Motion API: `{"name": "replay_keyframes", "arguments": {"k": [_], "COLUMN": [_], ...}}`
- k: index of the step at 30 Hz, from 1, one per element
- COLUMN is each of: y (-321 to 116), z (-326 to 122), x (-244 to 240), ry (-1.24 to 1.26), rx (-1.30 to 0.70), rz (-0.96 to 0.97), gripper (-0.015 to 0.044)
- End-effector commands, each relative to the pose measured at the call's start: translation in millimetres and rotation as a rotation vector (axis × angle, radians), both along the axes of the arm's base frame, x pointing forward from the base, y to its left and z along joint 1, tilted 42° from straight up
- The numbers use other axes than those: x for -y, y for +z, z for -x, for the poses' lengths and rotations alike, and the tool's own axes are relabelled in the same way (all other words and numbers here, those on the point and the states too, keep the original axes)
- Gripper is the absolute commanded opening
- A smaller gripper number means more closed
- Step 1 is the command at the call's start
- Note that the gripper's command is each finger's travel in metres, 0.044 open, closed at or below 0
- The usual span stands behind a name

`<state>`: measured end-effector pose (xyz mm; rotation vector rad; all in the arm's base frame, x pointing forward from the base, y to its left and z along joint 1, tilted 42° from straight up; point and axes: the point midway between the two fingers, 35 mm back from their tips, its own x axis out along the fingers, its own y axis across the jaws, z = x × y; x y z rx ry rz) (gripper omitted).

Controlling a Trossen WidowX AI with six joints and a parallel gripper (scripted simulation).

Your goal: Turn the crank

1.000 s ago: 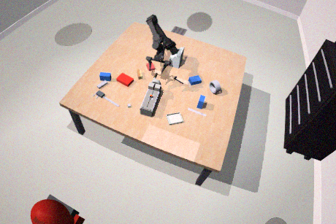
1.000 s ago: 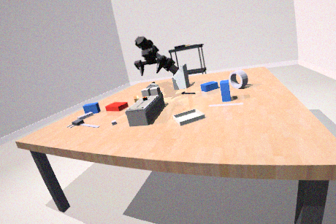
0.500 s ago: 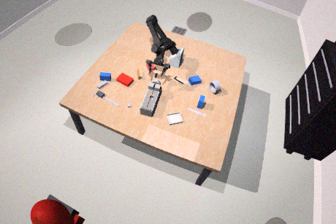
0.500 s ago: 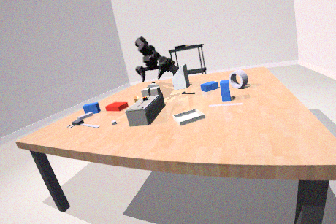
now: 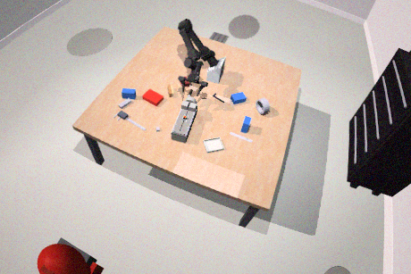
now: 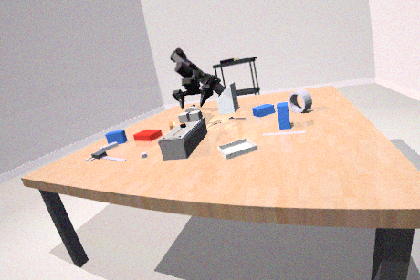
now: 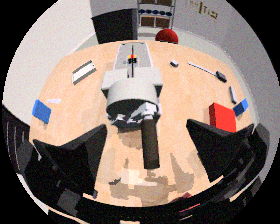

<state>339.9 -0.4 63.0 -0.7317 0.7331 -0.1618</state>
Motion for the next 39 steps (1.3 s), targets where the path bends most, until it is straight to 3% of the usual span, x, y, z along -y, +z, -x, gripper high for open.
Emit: {"name": "replay_keyframes", "arguments": {"k": [1, 15, 32, 39], "y": [-4.6, -18.1, -18.1, -18.4], "z": [-0.2, 0.8, 0.8, 1.2], "x": [3.7, 17.2, 17.2, 17.5], "ry": [0.006, 0.006, 0.006, 0.006], "rx": [-0.002, 0.000, 0.000, 0.000], "rz": [0.002, 0.004, 0.004, 0.004], "gripper": [0.0440, 0.0440, 0.0000, 0.0000]}}
